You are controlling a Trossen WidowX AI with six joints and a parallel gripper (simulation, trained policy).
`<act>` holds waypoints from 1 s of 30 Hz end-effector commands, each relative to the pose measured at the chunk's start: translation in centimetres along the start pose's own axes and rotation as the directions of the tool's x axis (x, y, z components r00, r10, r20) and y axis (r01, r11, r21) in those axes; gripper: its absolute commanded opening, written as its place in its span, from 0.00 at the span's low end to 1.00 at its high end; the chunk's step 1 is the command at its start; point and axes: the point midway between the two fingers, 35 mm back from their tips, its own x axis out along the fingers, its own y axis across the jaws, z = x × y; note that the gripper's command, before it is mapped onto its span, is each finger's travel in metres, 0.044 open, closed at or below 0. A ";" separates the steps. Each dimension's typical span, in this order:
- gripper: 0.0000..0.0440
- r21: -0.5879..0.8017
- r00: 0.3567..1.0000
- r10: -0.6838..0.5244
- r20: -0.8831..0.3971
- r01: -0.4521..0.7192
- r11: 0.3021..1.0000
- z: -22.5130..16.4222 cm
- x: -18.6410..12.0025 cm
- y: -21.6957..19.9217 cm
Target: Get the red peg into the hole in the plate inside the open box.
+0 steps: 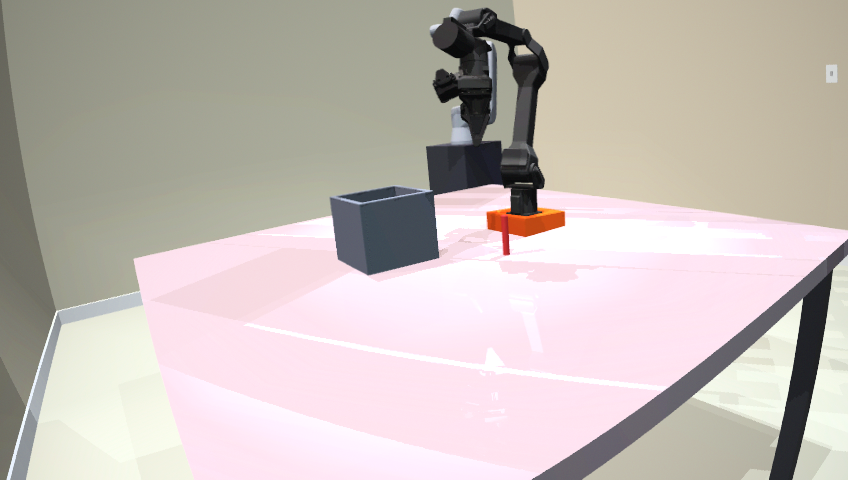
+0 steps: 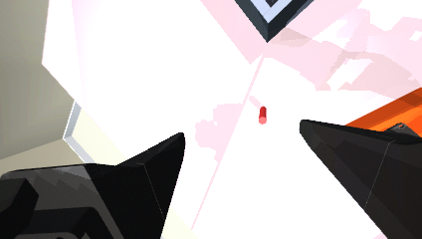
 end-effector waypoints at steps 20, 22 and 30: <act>1.00 0.353 0.950 -0.264 -0.166 0.307 0.884 -5.1 6.9 -2.9; 1.00 0.370 0.945 -0.281 -0.166 0.324 0.870 -5.4 7.4 -3.2; 1.00 0.422 0.929 -0.336 -0.155 0.370 0.828 -5.8 10.1 -4.4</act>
